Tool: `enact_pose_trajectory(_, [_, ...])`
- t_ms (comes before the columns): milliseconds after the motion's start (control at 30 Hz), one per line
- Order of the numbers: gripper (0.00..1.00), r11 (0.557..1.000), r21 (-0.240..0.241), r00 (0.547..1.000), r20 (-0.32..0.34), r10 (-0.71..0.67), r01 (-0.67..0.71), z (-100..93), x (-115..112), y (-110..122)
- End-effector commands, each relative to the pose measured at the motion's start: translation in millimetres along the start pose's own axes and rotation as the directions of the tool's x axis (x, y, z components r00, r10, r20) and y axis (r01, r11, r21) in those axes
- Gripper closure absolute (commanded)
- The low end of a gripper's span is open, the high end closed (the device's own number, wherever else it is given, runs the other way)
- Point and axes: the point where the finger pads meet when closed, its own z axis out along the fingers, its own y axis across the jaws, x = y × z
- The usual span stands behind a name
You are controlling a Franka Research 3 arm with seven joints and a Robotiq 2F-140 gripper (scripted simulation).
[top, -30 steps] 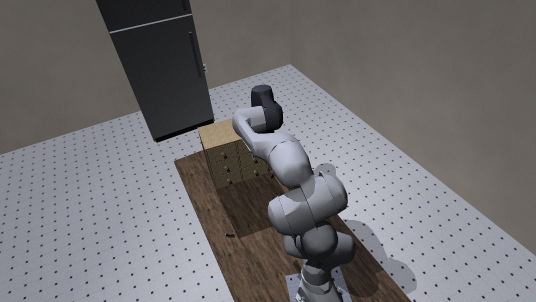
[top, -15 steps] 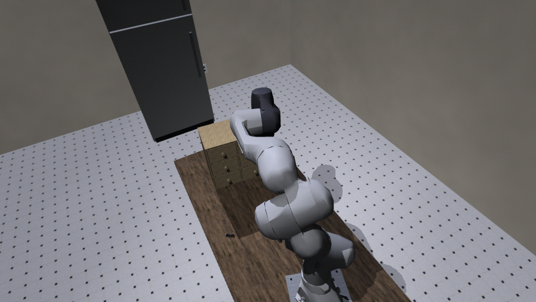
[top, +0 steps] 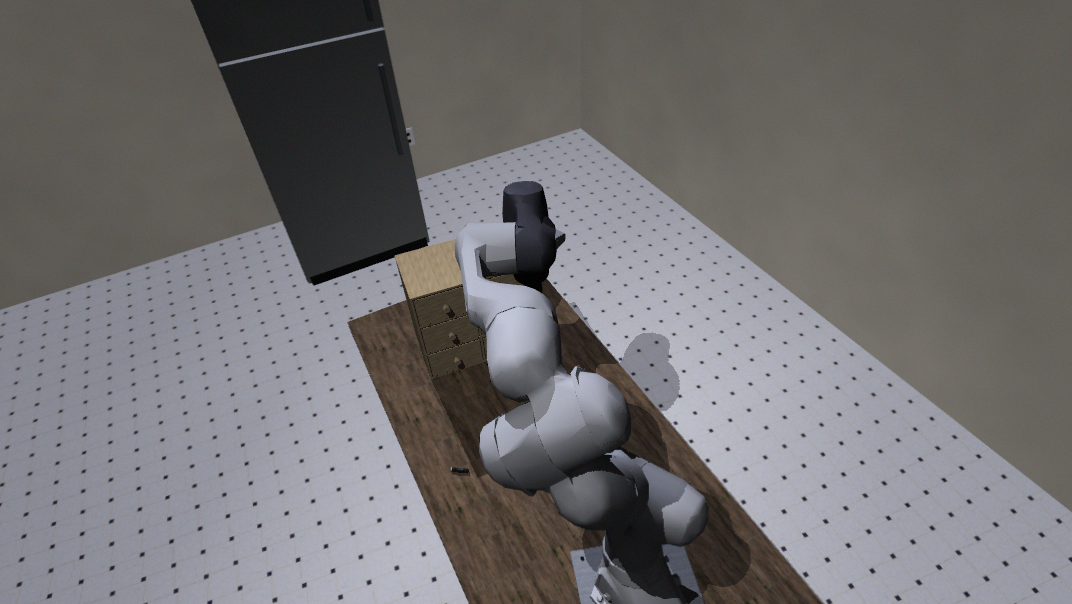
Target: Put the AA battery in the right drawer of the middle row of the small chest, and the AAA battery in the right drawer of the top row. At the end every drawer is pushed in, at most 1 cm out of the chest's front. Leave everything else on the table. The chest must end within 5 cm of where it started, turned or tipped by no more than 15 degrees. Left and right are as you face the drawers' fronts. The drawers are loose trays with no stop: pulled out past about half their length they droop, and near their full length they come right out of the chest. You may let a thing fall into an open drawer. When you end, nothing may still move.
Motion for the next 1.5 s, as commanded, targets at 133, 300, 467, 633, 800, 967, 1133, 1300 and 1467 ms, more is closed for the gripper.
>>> enact_pose_trajectory(133, [0.00,0.915,-0.010,0.915,0.007,0.403,-0.403,10.5,-3,2])
enact_pose_trajectory(300, [0.00,0.838,-0.012,0.838,0.006,0.545,-0.545,14.6,-3,2])
enact_pose_trajectory(467, [0.00,0.723,-0.010,0.723,0.003,0.691,-0.691,21.9,-3,2])
enact_pose_trajectory(633, [0.00,0.616,-0.014,0.616,0.002,0.788,-0.788,25.0,-3,2])
enact_pose_trajectory(800, [0.00,0.475,-0.014,0.475,-0.001,0.880,-0.880,30.3,-3,3])
enact_pose_trajectory(967, [0.00,0.320,-0.014,0.320,-0.003,0.947,-0.947,35.6,-3,3])
enact_pose_trajectory(1133, [0.00,0.265,-0.013,0.265,-0.004,0.964,-0.964,37.4,-3,3])
enact_pose_trajectory(1300, [0.00,0.239,-0.013,0.239,-0.004,0.971,-0.971,38.2,-3,3])
enact_pose_trajectory(1467, [0.00,0.239,-0.013,0.239,0.006,0.971,-0.971,39.5,-3,2])
